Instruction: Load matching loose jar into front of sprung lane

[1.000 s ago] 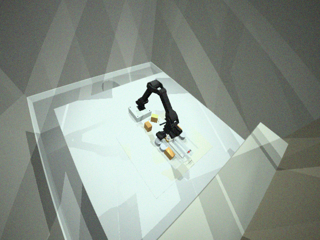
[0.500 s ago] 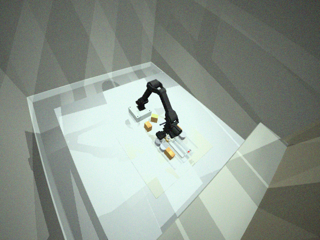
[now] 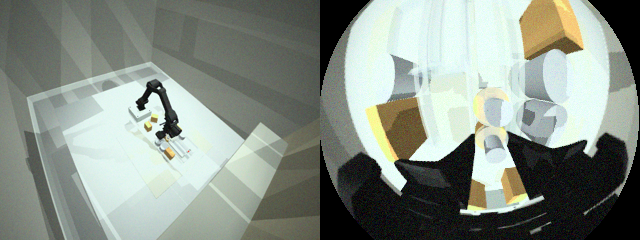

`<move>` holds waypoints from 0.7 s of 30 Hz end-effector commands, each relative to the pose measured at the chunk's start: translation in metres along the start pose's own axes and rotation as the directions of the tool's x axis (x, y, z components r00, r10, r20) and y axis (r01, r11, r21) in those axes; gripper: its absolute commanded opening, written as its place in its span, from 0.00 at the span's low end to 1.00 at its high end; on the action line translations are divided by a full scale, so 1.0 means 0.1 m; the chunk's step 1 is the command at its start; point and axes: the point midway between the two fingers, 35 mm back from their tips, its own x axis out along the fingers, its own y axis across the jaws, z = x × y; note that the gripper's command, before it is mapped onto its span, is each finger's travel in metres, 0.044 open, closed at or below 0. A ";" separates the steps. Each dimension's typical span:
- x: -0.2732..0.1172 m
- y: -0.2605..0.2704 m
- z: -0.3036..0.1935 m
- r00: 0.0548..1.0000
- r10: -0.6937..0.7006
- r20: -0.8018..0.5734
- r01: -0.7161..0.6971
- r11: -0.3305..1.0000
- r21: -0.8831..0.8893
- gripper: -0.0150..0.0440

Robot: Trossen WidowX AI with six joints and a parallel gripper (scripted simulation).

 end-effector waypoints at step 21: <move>0.00 -0.01 -0.02 1.000 -0.004 0.011 0.004 1.000 -0.002 0.25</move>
